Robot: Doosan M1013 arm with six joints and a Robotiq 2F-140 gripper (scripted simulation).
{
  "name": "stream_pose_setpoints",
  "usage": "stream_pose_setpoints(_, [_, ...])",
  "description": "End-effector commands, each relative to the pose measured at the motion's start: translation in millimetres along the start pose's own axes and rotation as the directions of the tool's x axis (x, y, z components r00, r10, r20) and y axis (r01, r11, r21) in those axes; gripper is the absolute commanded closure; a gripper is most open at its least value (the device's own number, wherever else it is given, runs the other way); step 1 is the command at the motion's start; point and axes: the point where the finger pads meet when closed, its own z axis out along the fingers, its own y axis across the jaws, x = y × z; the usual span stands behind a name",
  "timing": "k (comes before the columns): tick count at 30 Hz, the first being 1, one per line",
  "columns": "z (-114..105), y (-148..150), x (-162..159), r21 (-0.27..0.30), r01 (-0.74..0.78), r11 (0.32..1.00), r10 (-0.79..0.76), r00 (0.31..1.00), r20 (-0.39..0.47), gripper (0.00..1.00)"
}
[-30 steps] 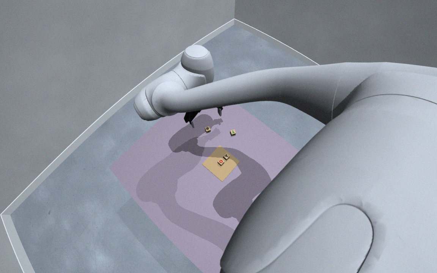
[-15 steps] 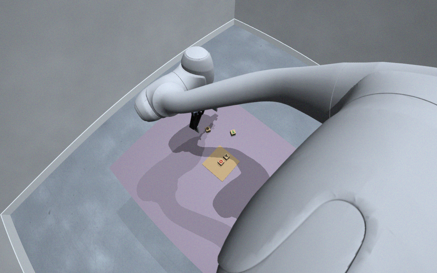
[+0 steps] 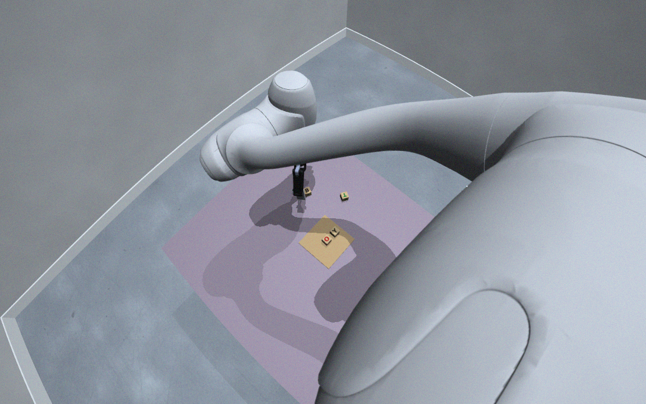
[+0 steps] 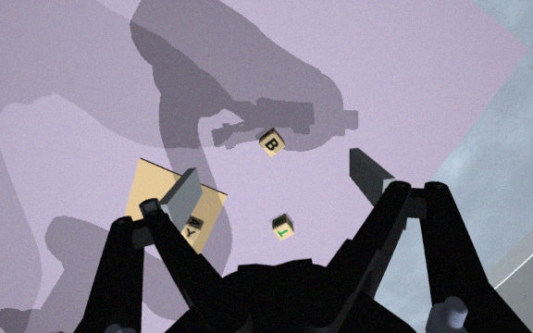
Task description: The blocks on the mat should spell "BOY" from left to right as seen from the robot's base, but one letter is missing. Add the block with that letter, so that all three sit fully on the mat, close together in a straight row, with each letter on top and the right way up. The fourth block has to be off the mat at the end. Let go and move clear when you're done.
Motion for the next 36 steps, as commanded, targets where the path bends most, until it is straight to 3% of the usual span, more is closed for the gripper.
stream_pose_setpoints(1, [0.9, 0.0, 0.0, 0.005, 0.105, 0.994, -0.105, 0.994, -0.006, 0.0])
stream_pose_setpoints(13, [5.2, 0.2, 0.1, 0.003, 0.465, 0.885, -0.465, 0.885, -0.007, 0.0])
stream_pose_setpoints(22, [5.8, 0.2, 0.1, 0.002, 0.509, 0.861, -0.509, 0.861, -0.007, 0.0])
stream_pose_setpoints(23, [5.8, 0.2, 0.1, 0.002, 0.509, 0.861, -0.509, 0.861, -0.007, 0.63])
stream_pose_setpoints(36, [5.8, 0.2, 0.1, 0.002, 0.509, 0.861, -0.509, 0.861, -0.007, 0.63])
